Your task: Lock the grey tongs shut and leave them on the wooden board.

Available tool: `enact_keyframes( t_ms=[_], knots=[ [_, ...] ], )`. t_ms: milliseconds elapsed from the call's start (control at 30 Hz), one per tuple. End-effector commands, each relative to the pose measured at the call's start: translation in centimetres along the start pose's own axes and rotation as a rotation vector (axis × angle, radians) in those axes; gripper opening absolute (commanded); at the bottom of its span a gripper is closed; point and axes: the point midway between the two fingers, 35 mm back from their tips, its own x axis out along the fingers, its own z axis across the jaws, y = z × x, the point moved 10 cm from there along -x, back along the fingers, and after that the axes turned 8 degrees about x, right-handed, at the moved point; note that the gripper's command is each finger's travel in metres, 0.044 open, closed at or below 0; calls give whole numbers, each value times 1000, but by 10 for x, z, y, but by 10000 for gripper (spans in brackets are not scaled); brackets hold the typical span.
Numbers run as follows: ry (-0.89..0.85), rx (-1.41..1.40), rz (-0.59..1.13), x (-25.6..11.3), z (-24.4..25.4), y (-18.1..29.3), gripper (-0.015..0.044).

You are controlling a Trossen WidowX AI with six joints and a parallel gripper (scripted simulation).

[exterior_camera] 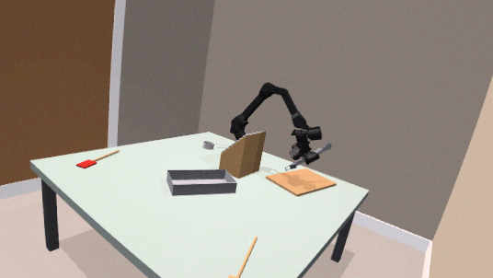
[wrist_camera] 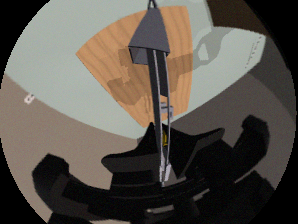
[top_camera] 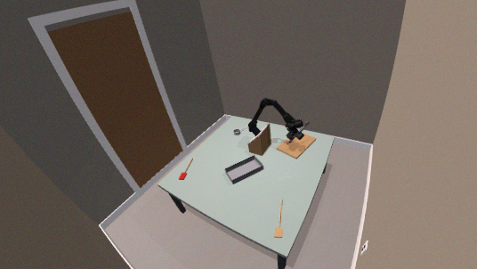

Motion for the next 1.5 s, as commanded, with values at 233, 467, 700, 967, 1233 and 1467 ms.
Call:
enact_keyframes(
  t_ms=[233,467,700,967,1233,1467],
  knots=[
    [44,-1,268,-4,6,-29,-150],
    [68,-12,414,-7,4,-48,-150],
    [87,-31,546,-12,-1,-66,-150],
    [107,-58,684,-20,-11,-86,-150],
    [109,-61,695,-21,-12,-88,-150],
    [109,-61,695,-21,-12,-88,-150]
  ],
)
